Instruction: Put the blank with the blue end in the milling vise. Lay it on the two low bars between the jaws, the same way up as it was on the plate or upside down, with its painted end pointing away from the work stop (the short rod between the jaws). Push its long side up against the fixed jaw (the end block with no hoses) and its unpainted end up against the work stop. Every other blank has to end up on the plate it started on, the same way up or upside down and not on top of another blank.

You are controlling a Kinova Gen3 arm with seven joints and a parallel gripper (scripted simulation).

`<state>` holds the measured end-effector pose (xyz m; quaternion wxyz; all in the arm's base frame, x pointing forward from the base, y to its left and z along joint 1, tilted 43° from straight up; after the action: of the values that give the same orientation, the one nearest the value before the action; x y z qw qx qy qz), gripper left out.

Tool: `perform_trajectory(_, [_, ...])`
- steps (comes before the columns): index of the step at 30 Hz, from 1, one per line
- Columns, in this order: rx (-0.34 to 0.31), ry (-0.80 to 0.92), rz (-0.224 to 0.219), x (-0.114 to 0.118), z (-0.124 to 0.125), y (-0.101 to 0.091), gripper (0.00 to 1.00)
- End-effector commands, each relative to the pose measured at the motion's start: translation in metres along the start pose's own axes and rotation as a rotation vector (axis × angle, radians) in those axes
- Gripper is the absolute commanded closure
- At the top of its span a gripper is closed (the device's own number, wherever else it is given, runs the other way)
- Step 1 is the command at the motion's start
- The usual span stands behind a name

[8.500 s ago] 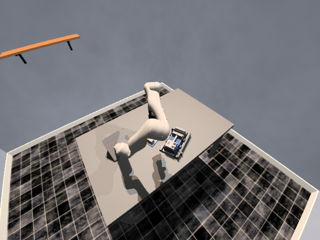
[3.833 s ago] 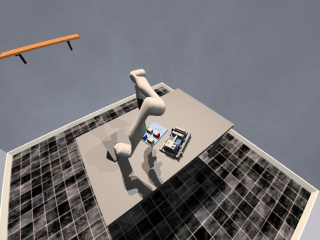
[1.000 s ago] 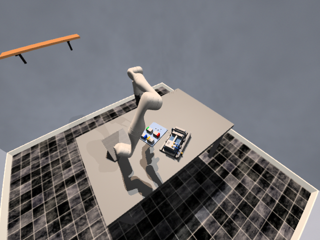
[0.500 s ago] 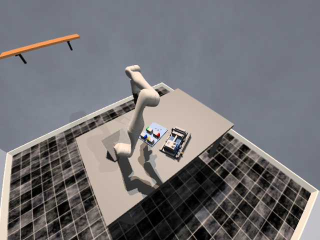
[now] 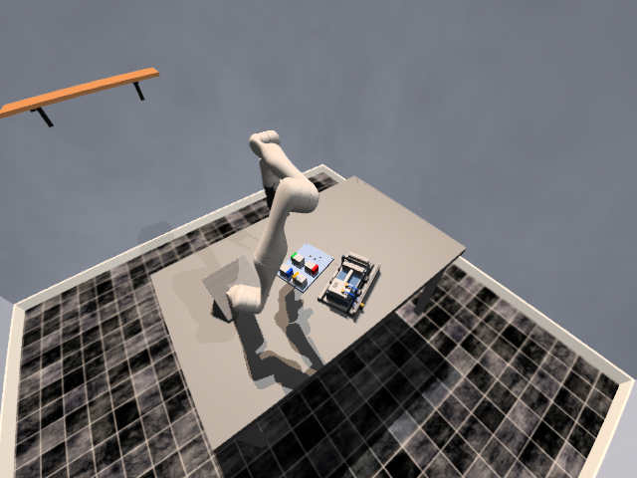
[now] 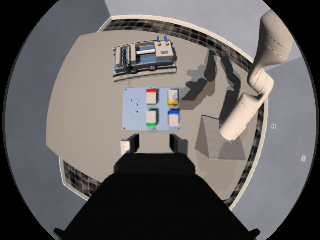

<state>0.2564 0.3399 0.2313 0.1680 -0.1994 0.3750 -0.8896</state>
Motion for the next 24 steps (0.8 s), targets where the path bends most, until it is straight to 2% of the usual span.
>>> perform_trajectory(1, [-0.001, 0.000, 0.002, 0.0003, 0.0003, -0.0008, 0.00])
perform_trajectory(24, [0.000, -0.001, 0.001, 0.0030, 0.0070, -0.0014, 0.00])
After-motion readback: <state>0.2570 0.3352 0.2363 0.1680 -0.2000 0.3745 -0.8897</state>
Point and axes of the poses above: the point where the finger pads meet when closed, its own y axis out along the fingers, its own x axis across the jaws, z = x × y, the point moved 10 cm from there along -y, back along the fingers, and after that the axes turned 8 degrees about -y, right-handed, at the moved point
